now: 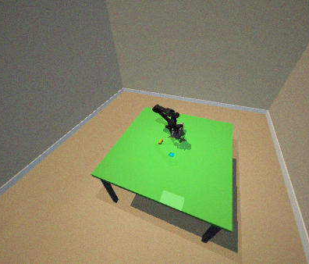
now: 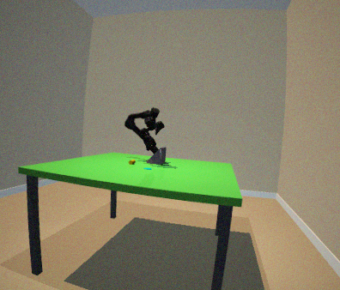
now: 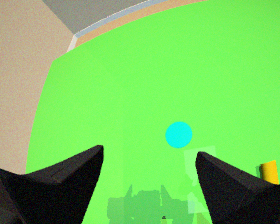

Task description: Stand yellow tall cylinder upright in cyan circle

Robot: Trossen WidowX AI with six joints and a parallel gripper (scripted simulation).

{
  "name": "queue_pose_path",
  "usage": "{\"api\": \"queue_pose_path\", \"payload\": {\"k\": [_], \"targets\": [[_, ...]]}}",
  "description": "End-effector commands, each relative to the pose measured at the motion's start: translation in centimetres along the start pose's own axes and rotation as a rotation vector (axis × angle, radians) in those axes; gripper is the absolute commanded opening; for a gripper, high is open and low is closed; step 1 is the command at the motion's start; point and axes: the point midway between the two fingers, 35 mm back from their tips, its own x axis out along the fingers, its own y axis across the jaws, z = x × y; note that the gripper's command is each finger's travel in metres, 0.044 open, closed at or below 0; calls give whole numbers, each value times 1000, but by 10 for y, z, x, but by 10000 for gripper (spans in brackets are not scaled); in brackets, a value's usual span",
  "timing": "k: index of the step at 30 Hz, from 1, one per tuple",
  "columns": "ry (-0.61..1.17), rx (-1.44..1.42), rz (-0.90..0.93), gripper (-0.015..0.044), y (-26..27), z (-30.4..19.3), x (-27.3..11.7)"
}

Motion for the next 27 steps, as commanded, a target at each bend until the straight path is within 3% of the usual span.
{"api": "queue_pose_path", "payload": {"k": [1, 21, 27], "targets": [[99, -57, -106, 309, -32, 6, 14], [667, -239, -385, 309, -181, -2, 24], [689, -243, -388, 309, -186, -3, 23]]}}
